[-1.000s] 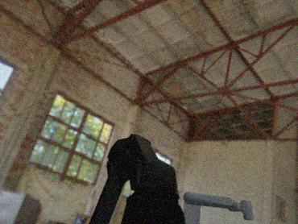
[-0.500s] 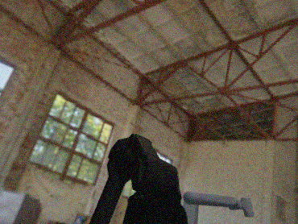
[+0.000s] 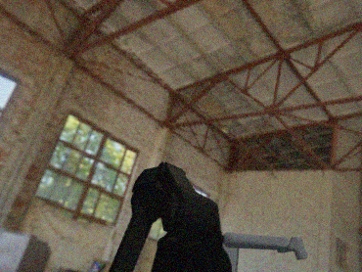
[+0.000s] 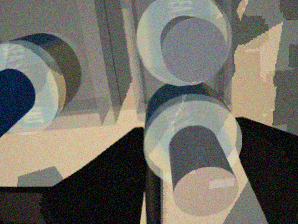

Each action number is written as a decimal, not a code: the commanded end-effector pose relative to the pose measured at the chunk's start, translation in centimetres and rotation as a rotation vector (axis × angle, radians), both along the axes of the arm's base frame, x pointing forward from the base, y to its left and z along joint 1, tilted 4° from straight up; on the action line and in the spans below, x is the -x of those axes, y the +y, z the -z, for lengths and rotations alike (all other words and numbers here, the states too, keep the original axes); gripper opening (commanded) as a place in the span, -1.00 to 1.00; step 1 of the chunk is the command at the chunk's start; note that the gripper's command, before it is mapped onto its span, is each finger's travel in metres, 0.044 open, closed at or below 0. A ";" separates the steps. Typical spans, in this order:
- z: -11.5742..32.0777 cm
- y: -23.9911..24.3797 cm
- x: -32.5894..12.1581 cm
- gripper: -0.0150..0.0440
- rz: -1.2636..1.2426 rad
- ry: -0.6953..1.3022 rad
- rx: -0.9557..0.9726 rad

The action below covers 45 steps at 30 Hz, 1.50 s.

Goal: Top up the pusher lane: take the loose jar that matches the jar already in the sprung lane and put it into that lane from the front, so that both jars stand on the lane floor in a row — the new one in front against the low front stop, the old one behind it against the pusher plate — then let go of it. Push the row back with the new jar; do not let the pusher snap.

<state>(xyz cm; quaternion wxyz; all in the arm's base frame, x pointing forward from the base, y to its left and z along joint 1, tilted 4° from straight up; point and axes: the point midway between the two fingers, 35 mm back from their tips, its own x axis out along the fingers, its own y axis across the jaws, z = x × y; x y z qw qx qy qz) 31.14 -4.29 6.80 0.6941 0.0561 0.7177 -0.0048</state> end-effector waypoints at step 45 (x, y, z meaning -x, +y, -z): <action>-0.9 -0.4 -2.8 -0.49 0.005 -0.030 0.009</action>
